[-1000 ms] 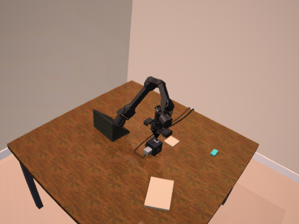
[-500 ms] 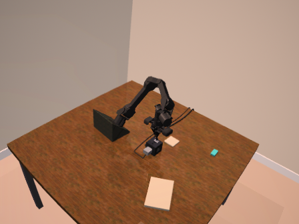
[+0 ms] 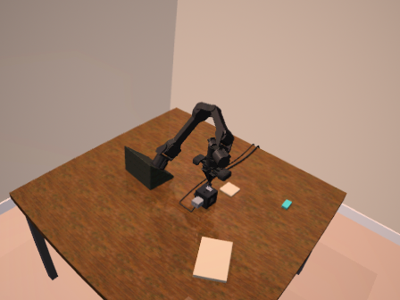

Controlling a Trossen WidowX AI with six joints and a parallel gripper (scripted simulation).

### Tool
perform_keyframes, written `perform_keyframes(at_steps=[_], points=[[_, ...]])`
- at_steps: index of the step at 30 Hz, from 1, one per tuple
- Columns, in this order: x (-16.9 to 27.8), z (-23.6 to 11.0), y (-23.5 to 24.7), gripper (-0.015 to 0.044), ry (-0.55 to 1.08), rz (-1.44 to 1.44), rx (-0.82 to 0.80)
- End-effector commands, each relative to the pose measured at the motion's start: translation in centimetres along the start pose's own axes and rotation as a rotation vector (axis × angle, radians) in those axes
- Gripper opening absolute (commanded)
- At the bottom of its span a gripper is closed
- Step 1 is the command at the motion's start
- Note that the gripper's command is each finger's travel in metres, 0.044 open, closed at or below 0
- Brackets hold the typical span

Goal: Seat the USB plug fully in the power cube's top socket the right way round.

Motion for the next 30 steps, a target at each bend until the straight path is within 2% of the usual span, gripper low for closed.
perform_keyframes(at_steps=[1, 14, 30], points=[[0.11, -0.27, -0.02, 0.0000, 0.003, 0.000, -0.004], [0.05, -0.75, -0.01, 0.0000, 0.001, 0.027, -0.001], [0.00, -0.68, 0.00, 0.0000, 0.000, 0.432, 0.000]])
Point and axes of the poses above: the point midway between the two fingers, 35 mm back from their tips, its own z axis out along the fingers, its own y axis across the jaws, x = y × z, the point moved 3 cm from there along -z, back along the fingers, and after that the axes turned 13 degrees about z, right-handed, at the moved point
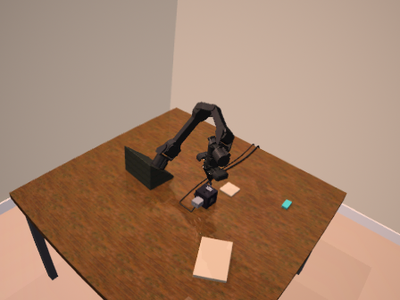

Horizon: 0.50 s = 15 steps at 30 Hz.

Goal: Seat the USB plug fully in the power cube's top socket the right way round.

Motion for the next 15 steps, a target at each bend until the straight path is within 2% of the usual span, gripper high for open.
perform_keyframes(at_steps=[1, 15], points=[[-0.02, 0.04, -0.01, 0.0000, 0.001, 0.117, 0.001], [-0.02, 0.04, -0.01, 0.0000, 0.001, 0.484, 0.001]])
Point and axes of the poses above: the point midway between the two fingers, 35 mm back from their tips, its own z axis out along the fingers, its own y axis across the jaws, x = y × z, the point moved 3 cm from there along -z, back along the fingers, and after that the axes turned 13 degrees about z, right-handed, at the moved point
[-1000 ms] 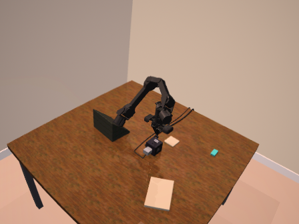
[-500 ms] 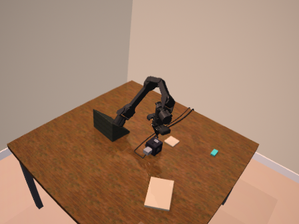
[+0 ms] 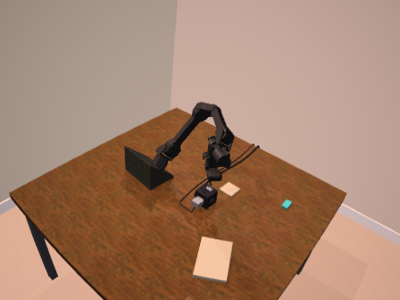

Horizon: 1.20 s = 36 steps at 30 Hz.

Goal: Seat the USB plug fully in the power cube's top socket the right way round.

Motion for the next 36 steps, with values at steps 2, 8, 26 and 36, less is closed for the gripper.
perform_keyframes(at_steps=[2, 8, 26, 36], points=[[-0.02, 0.03, 0.00, 0.0000, 0.000, 0.145, 0.001], [-0.02, 0.03, 0.00, 0.0000, 0.000, 0.302, 0.001], [-0.02, 0.03, 0.00, 0.0000, 0.000, 0.773, 0.001], [-0.02, 0.03, 0.00, 0.0000, 0.000, 1.035, 0.001]])
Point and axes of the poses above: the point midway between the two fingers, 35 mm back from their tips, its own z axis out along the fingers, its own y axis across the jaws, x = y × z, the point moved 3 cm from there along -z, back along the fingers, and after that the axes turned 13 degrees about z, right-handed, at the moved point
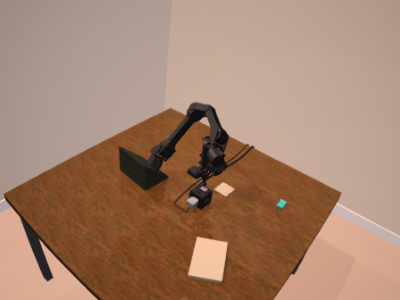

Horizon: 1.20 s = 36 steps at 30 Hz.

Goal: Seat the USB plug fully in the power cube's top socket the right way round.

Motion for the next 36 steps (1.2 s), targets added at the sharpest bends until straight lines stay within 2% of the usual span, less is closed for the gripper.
perform_keyframes(at_steps=[1, 36], points=[[-0.01, 0.03, 0.02, 0.0000, -0.001, 0.118, 0.001], [-0.01, 0.03, 0.02, 0.0000, -0.001, 1.034, 0.000]])
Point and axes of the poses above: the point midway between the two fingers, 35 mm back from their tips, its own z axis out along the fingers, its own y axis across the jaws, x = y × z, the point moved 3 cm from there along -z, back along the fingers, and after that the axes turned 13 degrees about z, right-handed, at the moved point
